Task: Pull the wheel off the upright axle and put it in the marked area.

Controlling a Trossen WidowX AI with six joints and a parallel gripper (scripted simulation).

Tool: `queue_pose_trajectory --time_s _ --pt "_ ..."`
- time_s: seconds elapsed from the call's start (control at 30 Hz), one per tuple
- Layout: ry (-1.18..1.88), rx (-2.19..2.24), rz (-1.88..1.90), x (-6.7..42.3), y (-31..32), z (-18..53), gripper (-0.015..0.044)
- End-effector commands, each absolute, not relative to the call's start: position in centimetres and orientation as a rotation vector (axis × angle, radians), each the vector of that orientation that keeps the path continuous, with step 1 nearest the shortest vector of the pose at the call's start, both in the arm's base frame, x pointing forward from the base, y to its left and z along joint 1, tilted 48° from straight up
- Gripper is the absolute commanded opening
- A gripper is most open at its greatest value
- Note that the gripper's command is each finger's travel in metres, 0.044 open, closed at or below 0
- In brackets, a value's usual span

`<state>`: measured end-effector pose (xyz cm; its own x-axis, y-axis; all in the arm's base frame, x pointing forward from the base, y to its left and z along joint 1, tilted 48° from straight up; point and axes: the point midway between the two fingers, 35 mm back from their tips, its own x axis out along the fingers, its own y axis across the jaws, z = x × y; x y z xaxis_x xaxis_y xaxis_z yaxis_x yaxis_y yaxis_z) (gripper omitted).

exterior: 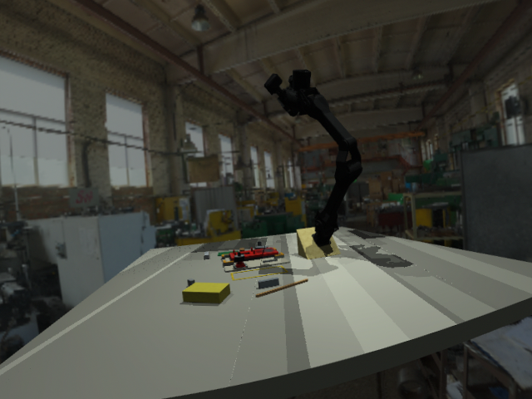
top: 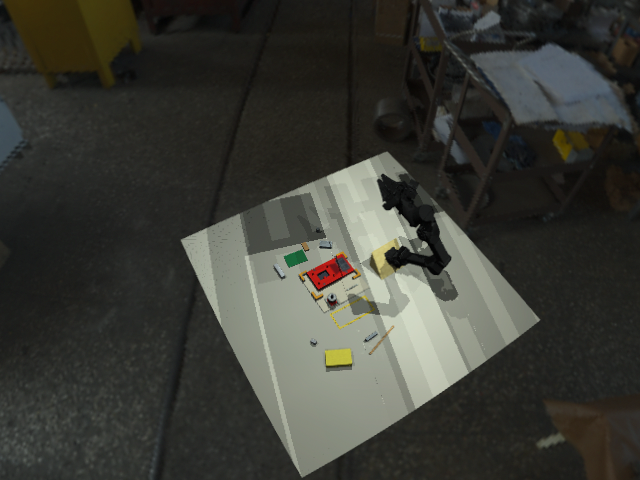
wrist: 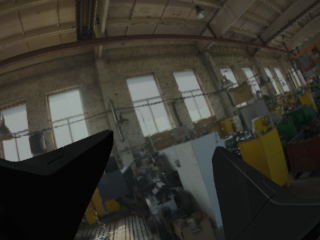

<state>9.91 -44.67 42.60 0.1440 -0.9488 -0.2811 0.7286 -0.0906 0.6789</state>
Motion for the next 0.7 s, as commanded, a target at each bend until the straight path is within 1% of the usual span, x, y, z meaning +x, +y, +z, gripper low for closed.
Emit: queue_pose_trajectory --time_s 0.0,0.33,0.67 --pt "-0.244 0.926 -1.386 13.0 -44.7 39.9 0.0300" --pt "0.046 1.137 -1.233 20.7 -42.8 32.1 0.0300" --pt "0.380 1.352 -1.075 27.5 -37.9 24.2 0.0300"
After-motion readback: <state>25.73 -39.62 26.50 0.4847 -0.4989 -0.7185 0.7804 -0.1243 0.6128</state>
